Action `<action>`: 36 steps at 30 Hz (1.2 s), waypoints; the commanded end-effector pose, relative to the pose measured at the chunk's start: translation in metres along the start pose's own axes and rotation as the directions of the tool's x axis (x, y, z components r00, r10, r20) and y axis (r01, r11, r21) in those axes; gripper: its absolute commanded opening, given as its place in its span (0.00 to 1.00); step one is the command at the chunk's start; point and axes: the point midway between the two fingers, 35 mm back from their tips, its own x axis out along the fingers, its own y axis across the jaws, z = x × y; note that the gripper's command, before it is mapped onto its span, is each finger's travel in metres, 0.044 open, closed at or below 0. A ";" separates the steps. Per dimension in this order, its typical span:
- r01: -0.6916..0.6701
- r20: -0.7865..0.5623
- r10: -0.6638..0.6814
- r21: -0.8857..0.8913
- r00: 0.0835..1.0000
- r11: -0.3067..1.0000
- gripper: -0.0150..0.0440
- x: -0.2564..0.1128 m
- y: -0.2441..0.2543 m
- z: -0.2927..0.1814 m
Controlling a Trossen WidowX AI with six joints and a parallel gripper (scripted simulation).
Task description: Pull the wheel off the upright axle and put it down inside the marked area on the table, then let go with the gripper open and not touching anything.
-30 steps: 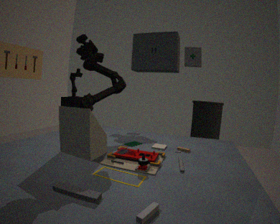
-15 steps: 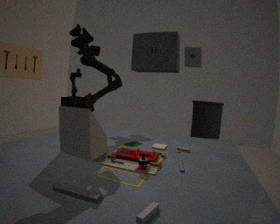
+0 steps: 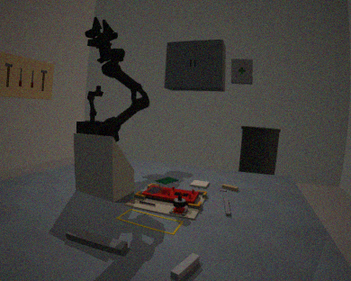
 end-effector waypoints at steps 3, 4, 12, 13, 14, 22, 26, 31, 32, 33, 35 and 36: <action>0.118 -0.101 -0.124 -0.058 0.987 0.991 0.76 0.009 -0.039 -0.036; 0.141 -0.120 -0.148 -0.071 0.982 0.987 0.76 0.010 -0.047 -0.043; 0.276 -0.255 -0.321 -0.199 0.912 0.940 0.76 0.005 -0.104 -0.098; 0.283 -0.254 -0.338 -0.229 0.906 0.931 0.76 0.002 -0.109 -0.101; 0.293 -0.260 -0.358 -0.257 0.897 0.921 0.76 -0.001 -0.116 -0.106; 0.357 -0.424 -0.538 -0.436 0.728 0.826 0.76 -0.026 -0.180 -0.175; 0.352 -0.492 -0.593 -0.498 0.638 0.793 0.76 -0.045 -0.203 -0.208; 0.324 -0.566 -0.646 -0.569 0.512 0.756 0.76 -0.073 -0.228 -0.248; 0.313 -0.579 -0.657 -0.587 0.483 0.746 0.76 -0.079 -0.233 -0.255; 0.299 -0.592 -0.669 -0.606 0.450 0.737 0.76 -0.087 -0.238 -0.263; 0.268 -0.615 -0.690 -0.641 0.381 0.719 0.76 -0.102 -0.248 -0.278; 0.250 -0.625 -0.699 -0.657 0.346 0.711 0.76 -0.111 -0.253 -0.286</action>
